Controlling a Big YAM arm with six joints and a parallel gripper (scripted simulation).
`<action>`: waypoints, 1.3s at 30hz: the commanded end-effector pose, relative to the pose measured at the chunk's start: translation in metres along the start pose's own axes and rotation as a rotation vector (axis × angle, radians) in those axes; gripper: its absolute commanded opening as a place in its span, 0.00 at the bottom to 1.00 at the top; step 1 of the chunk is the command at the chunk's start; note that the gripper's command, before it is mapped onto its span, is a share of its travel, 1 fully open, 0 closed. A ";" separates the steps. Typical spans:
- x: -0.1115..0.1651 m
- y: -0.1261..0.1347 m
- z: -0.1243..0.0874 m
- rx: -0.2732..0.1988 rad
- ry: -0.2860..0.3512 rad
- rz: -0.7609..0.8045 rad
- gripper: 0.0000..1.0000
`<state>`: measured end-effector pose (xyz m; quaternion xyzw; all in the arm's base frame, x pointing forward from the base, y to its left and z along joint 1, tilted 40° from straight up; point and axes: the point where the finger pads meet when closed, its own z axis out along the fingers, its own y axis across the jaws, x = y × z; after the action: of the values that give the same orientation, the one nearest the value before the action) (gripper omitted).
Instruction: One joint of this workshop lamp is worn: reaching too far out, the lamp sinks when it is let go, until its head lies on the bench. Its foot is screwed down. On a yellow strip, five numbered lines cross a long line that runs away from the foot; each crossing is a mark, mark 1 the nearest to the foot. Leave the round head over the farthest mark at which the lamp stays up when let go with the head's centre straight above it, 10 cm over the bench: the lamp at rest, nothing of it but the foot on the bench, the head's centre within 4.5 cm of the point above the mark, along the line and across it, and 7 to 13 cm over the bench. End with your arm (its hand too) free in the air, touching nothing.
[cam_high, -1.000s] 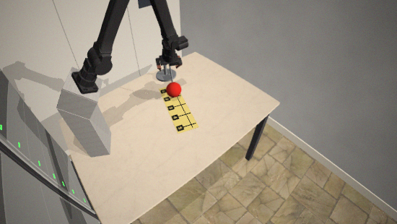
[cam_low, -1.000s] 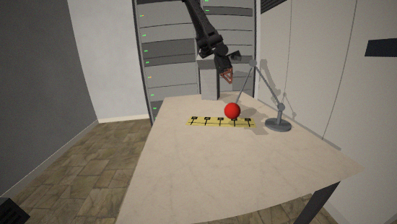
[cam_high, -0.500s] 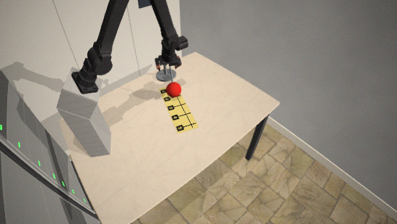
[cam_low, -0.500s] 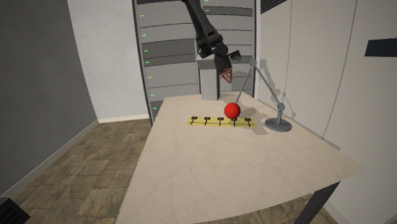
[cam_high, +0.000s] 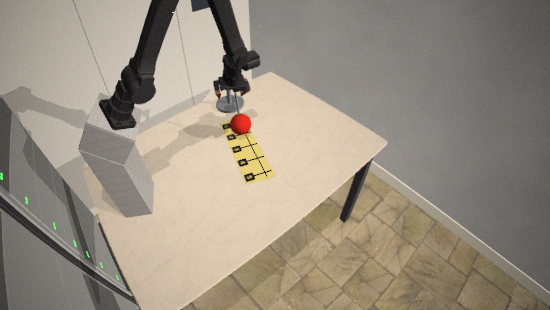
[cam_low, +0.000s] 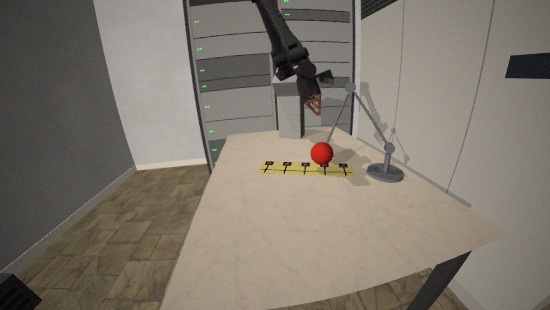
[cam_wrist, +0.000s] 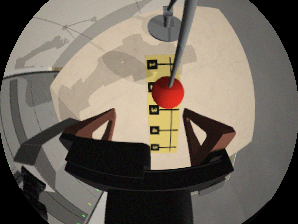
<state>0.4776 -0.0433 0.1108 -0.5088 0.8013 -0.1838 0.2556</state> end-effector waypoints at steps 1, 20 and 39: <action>-0.007 -0.021 -0.013 0.037 -0.015 -0.002 1.00; -0.007 -0.021 -0.013 0.001 -0.002 -0.001 1.00; -0.006 -0.019 -0.013 -0.032 0.010 -0.001 1.00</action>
<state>0.4743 -0.0430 0.1168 -0.5133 0.8092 -0.1659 0.2327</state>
